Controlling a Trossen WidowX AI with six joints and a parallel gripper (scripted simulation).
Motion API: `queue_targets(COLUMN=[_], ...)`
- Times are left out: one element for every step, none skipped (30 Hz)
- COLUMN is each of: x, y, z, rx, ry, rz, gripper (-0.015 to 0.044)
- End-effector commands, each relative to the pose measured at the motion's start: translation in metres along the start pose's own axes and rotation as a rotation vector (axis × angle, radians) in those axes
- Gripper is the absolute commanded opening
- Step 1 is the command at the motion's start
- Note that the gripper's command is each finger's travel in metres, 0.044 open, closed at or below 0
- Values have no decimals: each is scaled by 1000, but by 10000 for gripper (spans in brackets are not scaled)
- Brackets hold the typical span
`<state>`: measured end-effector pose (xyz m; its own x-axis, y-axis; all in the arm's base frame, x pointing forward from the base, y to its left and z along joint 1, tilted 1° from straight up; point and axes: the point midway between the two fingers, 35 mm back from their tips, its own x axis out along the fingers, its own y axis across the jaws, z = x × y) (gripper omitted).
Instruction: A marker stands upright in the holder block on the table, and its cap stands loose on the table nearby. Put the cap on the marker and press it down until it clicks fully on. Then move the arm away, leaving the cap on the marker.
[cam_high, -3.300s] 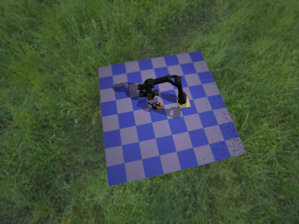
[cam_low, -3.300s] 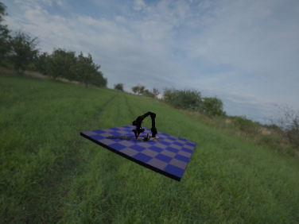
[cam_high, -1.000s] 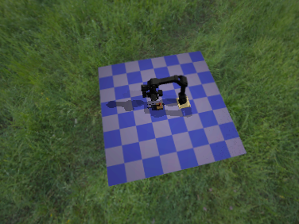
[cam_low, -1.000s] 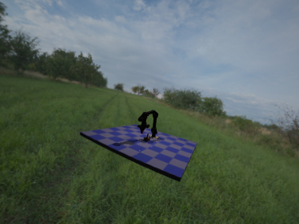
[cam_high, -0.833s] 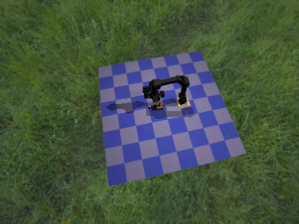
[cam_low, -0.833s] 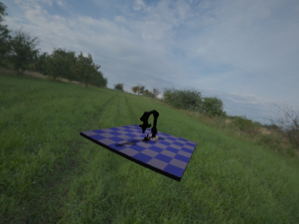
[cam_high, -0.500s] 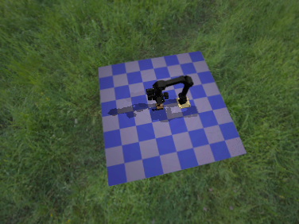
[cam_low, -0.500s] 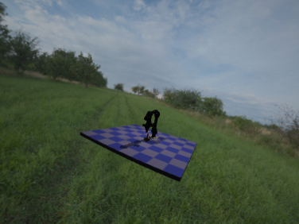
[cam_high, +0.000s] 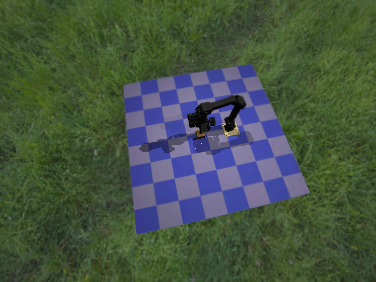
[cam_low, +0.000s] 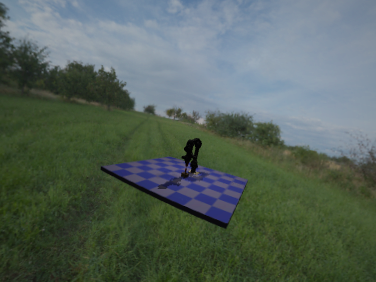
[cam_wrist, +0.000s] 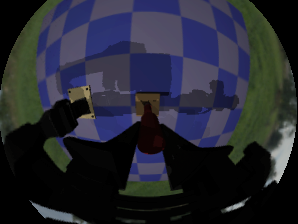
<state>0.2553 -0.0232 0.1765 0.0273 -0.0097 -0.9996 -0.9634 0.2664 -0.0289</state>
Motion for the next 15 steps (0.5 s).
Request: queue_targets(x=[4,4,5,6,7,8,9,11,13,14,16,18,19,21,22], y=[1,1,1,1,1,1,1,1,1,0,0,0,0,0,0], z=[0,0,0,0,0,0,0,0,0,0,0,0,0,0,0], rx=[4,4,4,4,4,4,4,4,4,4,4,4,4,4,4], ry=[3,3,3,3,3,3,3,3,3,3,3,3,3,3,3], rz=[2,2,2,2,2,2,2,2,1,1,1,1,1,1,1], gripper=[0,0,0,0,0,0,0,0,0,0,0,0,0,0,0])
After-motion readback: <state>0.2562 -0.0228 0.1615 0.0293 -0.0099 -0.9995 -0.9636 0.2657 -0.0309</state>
